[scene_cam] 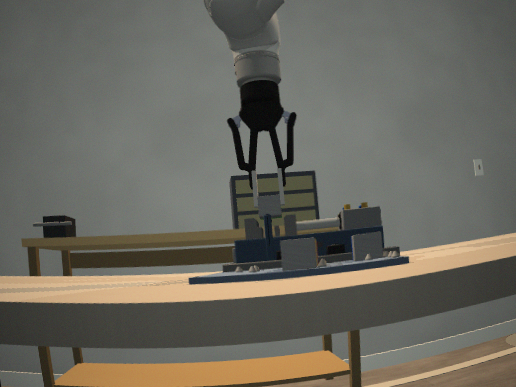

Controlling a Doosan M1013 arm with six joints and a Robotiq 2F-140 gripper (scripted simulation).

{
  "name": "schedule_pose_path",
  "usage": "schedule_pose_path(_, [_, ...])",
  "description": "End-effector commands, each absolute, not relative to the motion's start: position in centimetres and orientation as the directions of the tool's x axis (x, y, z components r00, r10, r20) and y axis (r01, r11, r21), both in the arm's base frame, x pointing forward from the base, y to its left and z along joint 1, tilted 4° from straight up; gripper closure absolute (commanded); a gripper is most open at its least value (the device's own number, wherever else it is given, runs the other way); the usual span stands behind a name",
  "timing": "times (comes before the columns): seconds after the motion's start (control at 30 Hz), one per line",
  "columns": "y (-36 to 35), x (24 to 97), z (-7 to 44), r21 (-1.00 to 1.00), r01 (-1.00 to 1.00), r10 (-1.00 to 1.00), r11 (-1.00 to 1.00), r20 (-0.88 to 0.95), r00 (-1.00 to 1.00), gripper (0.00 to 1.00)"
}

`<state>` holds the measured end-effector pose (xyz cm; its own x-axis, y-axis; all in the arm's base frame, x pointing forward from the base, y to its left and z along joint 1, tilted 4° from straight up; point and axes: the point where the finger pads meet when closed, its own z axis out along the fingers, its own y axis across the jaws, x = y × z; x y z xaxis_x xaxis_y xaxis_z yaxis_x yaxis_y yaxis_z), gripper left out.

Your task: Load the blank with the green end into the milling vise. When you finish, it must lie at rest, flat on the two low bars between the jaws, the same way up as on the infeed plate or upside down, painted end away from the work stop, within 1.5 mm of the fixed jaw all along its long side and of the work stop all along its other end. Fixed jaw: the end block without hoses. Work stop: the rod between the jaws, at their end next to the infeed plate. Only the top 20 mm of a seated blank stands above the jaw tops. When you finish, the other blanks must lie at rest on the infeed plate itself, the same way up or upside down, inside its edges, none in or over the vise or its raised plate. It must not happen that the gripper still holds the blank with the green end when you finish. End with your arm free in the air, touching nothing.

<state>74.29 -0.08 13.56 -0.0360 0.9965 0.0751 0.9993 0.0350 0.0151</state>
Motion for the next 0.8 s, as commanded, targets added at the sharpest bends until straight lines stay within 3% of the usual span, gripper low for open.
schedule_pose_path(0.0, [-0.07, 74.29, 13.56, 0.015, 0.999, 0.997, 0.035, 0.075, -0.036, 1.00])
schedule_pose_path(0.77, [-0.06, 74.29, 13.35, 0.015, 0.999, 0.997, 0.035, 0.075, -0.036, 1.00])
